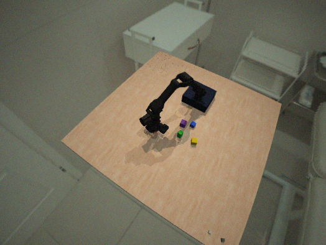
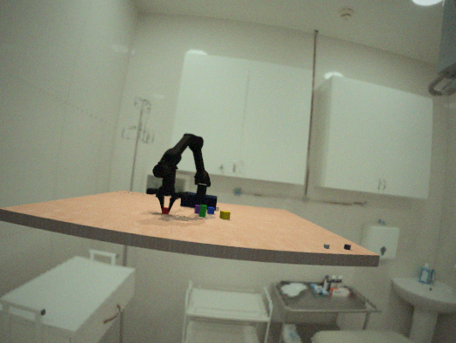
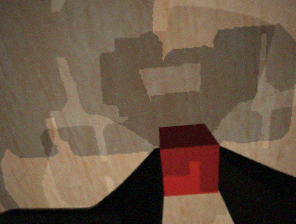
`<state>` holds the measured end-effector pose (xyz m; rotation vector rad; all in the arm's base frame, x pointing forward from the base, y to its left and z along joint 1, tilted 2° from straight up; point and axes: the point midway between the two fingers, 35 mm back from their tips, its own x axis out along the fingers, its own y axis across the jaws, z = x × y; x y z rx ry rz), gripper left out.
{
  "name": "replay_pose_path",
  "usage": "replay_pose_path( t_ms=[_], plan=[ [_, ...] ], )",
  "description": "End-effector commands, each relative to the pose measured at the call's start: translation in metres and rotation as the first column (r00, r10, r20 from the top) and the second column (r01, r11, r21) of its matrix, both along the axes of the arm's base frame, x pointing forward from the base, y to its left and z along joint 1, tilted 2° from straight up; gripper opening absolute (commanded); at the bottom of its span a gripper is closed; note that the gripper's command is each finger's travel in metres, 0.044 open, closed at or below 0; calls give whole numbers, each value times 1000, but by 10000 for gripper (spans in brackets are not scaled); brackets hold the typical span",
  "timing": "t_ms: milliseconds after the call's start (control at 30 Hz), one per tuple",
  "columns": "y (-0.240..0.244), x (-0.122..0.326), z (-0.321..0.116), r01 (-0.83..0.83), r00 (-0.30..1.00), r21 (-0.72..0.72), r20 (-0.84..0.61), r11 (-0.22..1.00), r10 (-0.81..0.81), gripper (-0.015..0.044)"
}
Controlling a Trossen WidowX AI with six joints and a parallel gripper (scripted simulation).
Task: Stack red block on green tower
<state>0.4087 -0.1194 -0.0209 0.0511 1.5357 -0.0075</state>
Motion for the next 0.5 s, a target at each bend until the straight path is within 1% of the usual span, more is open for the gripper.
replay_pose_path(
  t_ms=[0, 33, 467],
  plan=[
    [-1, 0, 2, 1, 1000, -5, -1, 1000, -1, 19],
    [-1, 0, 4, 1, 1000, -5, 0, 1000, -1, 0],
    [-2, -2, 65, 1, 1000, -5, 0, 1000, -1, 0]
  ],
)
